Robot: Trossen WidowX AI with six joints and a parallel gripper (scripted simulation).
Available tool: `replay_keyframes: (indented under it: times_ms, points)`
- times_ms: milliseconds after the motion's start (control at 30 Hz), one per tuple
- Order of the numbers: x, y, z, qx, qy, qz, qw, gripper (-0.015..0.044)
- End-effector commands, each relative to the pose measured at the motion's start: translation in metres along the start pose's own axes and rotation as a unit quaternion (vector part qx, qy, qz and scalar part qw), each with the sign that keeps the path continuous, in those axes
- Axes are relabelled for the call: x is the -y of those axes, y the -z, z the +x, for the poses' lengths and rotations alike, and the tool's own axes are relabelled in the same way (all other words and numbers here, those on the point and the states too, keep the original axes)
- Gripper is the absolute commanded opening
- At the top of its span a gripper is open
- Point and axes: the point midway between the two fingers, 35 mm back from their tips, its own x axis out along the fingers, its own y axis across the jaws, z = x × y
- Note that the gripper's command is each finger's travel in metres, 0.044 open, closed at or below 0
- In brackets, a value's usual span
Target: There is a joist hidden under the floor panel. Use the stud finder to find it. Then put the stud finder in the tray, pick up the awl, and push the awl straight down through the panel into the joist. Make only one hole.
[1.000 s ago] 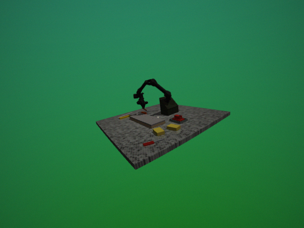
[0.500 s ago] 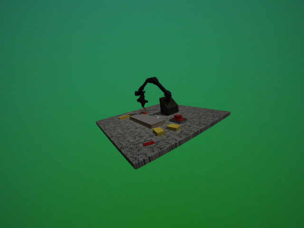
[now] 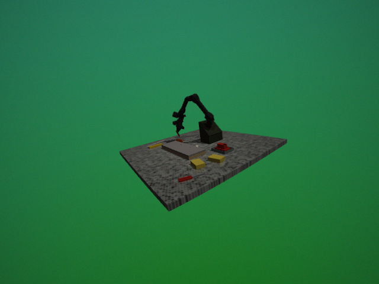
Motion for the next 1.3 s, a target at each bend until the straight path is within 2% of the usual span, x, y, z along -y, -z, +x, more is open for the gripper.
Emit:
replay_keyframes:
  times_ms: [0, 567, 1233, 1267]
  points:
    - [0.008, 0.003, -0.004, 0.044, 0.019, 0.031, 0.998, 0.0]
    - [0.026, 0.021, -0.033, 0.211, 0.082, 0.145, 0.963, 0.0]
    - [0.015, 0.045, -0.096, 0.396, 0.127, 0.245, 0.876, 0.0]
    - [0.02, 0.042, -0.082, 0.364, 0.122, 0.233, 0.894, 0.0]
